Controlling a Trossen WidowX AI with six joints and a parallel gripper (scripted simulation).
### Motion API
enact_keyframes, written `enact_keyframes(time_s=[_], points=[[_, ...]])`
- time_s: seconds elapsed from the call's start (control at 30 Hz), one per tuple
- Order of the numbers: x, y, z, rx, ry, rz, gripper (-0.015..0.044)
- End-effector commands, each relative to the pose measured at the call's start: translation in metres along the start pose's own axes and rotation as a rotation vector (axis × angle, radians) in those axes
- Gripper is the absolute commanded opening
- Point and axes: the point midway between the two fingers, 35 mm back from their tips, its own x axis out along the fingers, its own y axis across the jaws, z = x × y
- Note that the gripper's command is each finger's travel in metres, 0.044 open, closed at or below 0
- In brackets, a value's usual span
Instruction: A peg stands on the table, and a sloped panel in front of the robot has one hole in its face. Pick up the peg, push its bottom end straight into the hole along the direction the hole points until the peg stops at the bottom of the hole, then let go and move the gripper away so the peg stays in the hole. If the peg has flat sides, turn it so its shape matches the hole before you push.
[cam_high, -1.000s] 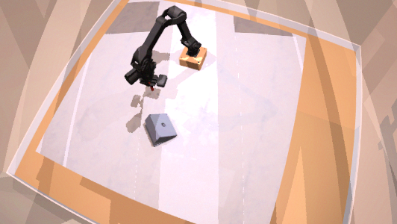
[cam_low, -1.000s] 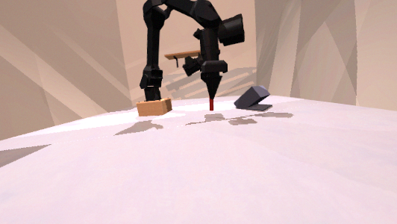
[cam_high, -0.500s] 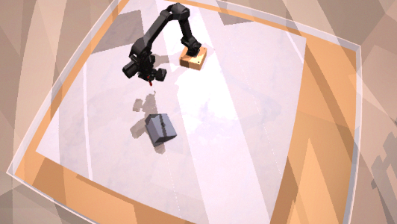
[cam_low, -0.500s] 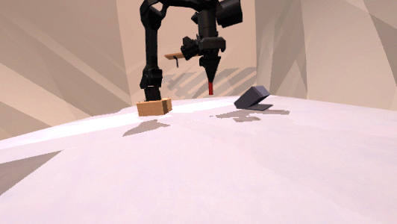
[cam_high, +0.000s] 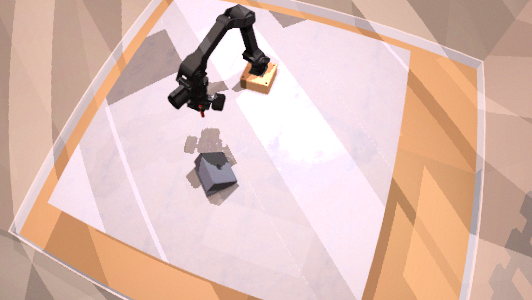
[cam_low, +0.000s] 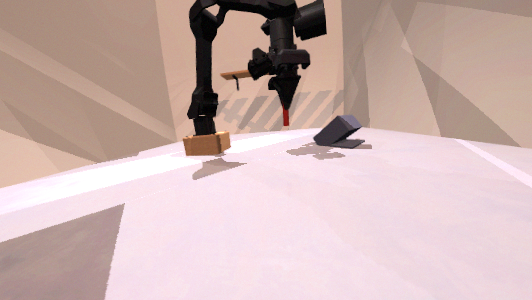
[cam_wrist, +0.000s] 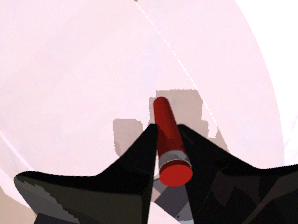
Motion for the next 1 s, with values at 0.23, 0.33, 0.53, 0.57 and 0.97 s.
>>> enact_keyframes(time_s=[0.23, 0.33, 0.53, 0.57, 0.97], points=[[-0.002, -0.006, -0.013, -0.087, 0.006, 0.05, 0.0], [-0.003, -0.008, -0.016, -0.109, 0.005, 0.062, 0.0], [-0.003, -0.013, -0.022, -0.153, 0.005, 0.085, 0.0], [-0.003, -0.013, -0.023, -0.16, 0.005, 0.089, 0.0], [-0.005, -0.023, -0.034, -0.246, 0.005, 0.136, 0.0]])
